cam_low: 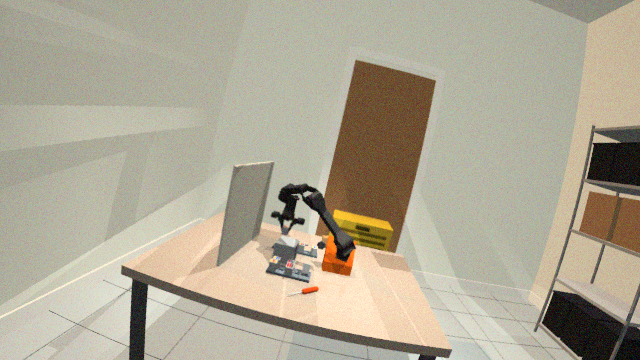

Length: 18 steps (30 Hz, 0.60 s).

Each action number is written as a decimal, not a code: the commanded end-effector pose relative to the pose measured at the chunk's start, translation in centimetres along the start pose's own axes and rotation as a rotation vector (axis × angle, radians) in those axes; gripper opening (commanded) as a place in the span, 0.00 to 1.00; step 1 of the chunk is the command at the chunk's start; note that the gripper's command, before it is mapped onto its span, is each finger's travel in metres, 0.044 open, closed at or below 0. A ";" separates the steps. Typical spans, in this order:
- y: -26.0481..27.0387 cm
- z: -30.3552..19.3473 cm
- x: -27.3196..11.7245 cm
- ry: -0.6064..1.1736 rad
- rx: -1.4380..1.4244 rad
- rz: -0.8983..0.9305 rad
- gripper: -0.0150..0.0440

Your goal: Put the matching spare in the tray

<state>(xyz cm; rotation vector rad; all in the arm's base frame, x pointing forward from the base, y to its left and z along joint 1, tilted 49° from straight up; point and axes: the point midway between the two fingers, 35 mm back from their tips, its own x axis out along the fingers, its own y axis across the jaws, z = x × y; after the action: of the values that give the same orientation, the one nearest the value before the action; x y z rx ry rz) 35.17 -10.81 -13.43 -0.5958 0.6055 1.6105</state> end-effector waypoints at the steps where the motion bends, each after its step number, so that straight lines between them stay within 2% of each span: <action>1: 0.0 0.1 0.6 -0.007 0.004 0.002 0.25; 18: 0.0 0.2 2.1 -0.007 0.004 0.001 0.25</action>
<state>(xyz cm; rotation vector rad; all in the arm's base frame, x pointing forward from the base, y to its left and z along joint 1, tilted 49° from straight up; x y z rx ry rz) 35.02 -9.66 -14.50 -0.5956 0.6048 1.6104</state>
